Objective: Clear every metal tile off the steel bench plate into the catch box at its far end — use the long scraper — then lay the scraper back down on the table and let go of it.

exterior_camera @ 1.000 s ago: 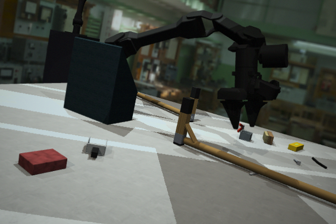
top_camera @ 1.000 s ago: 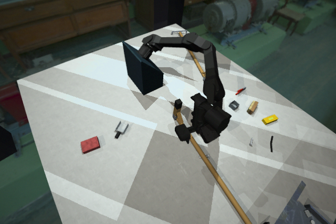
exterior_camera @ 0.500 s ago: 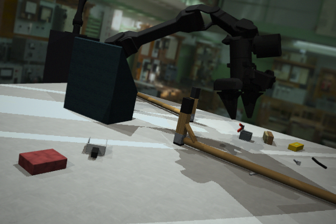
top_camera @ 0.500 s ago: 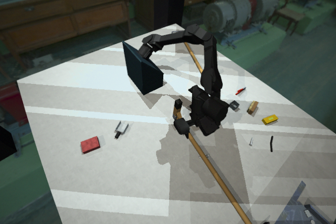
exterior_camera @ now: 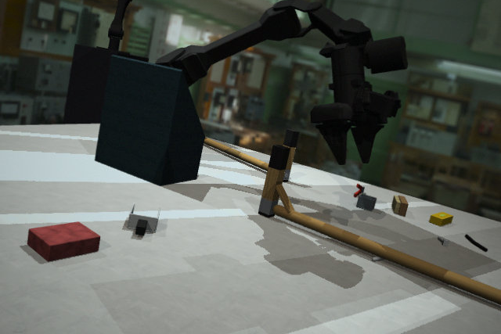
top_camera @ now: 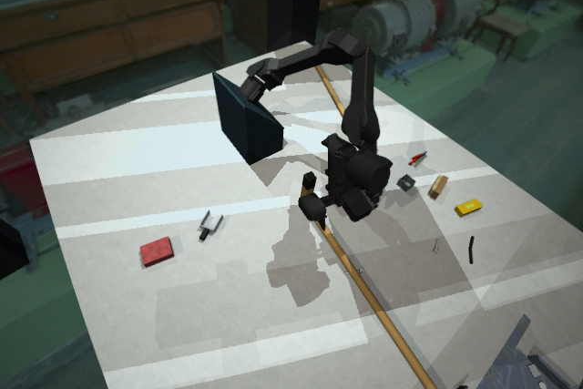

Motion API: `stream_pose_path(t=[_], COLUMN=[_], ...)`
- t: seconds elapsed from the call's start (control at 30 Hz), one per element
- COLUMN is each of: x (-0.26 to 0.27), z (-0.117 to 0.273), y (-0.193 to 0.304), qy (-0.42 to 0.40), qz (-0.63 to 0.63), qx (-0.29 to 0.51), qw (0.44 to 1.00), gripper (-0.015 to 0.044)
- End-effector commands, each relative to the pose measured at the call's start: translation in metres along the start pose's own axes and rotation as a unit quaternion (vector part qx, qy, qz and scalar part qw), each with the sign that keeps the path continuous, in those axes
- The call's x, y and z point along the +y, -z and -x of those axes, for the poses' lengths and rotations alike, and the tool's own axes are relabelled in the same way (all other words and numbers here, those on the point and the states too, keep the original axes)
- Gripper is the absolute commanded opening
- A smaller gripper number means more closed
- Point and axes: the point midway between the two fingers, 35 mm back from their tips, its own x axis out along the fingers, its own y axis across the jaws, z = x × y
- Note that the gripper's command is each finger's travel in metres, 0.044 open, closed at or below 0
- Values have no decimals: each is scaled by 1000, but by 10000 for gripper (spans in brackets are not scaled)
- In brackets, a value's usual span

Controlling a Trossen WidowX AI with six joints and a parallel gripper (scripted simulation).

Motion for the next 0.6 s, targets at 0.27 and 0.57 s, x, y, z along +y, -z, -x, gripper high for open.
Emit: stream_pose_path(t=[0.27, 0.57], x=[2, 2], z=[21, 33], y=[15, 28], qy=[-6, -8], qz=[7, 11], qx=[-23, -38], qw=[1000, 999], gripper=[440, 440])
